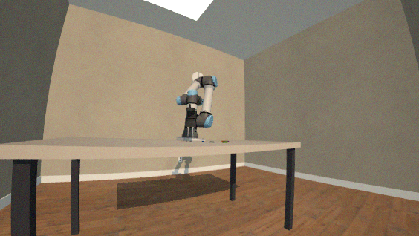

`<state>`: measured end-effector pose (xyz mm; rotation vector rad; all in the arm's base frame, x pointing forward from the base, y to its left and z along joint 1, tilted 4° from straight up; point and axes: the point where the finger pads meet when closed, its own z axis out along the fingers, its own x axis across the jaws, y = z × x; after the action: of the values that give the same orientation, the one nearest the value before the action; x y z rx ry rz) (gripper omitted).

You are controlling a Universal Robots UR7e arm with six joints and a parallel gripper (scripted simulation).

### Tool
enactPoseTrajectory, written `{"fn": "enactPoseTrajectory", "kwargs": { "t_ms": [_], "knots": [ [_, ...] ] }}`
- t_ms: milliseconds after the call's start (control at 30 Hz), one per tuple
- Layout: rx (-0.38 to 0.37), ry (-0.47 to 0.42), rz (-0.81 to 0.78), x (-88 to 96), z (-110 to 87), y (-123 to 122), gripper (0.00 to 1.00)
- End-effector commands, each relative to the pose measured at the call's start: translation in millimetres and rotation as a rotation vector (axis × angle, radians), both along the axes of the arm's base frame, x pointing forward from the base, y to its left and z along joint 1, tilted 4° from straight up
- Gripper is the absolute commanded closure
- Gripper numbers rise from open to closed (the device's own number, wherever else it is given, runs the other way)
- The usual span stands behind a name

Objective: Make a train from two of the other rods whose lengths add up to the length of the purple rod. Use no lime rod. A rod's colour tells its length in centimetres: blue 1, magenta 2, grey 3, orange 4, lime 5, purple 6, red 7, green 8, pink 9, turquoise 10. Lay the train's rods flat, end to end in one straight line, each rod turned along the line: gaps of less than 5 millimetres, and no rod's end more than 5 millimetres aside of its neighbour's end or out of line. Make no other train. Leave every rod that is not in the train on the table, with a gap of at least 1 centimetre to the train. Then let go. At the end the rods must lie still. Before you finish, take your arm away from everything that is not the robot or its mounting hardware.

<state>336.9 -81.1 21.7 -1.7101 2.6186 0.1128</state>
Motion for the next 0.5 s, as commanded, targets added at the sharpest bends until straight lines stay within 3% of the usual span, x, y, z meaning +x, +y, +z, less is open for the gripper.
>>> {"fn": "enactPoseTrajectory", "kwargs": {
  "t_ms": [0,267,467],
  "knots": [
    [-0.001,-0.002,0.000,1.0,22.6,-1.7,0.46],
    [-0.001,-0.002,0.000,1.6,43.8,-3.1,0.46],
    [-0.001,-0.002,0.000,1.7,48.5,-3.4,0.46]
  ]
}}
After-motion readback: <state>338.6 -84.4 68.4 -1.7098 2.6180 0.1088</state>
